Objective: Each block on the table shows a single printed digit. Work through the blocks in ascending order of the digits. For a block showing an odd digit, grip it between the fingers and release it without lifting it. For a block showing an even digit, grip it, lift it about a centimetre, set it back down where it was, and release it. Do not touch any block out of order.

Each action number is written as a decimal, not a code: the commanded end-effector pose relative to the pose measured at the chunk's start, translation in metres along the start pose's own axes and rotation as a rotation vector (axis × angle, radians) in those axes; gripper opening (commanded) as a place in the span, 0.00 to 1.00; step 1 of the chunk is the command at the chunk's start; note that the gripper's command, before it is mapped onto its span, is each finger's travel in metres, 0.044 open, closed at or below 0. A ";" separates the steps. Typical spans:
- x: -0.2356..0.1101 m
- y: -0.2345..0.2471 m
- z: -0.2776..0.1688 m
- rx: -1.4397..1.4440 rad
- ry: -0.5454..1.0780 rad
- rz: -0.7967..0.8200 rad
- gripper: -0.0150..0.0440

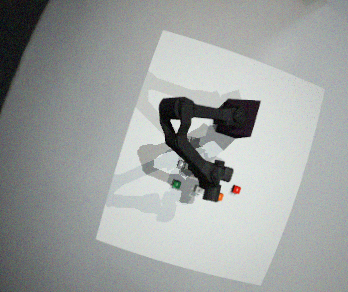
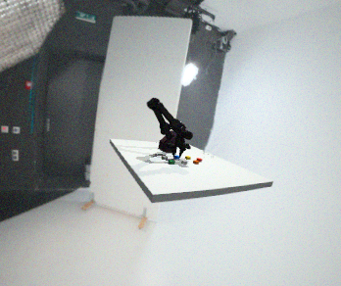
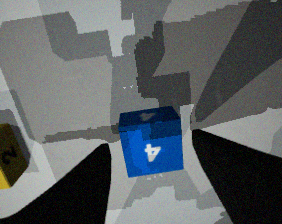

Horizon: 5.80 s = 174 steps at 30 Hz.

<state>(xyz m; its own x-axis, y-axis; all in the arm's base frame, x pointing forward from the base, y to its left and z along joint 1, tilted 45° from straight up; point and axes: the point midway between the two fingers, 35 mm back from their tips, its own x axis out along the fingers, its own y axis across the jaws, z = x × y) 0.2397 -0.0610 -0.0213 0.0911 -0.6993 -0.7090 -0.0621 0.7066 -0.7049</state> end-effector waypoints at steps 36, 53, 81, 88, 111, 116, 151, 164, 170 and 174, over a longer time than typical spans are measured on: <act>-0.117 0.001 0.000 -0.005 0.001 0.000 0.46; -0.118 -0.122 0.019 -0.003 0.000 -0.005 0.46; -0.025 -0.123 0.019 -0.003 -0.001 -0.009 0.93; -0.014 -0.123 0.019 -0.003 -0.001 -0.010 0.93; -0.001 -0.124 0.018 -0.003 -0.001 -0.011 0.46; -0.001 -0.124 0.018 -0.003 -0.001 -0.011 0.46; -0.008 -0.124 0.018 -0.003 -0.001 -0.011 0.46; -0.016 -0.124 0.018 -0.003 -0.001 -0.011 0.46; -0.016 -0.124 0.018 -0.003 -0.001 -0.011 0.46; -0.014 -0.124 0.018 -0.003 -0.001 -0.011 0.46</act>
<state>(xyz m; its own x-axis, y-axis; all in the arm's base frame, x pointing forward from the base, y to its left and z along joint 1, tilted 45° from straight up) 0.2642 -0.1348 0.0762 0.0929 -0.7031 -0.7050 -0.0683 0.7019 -0.7090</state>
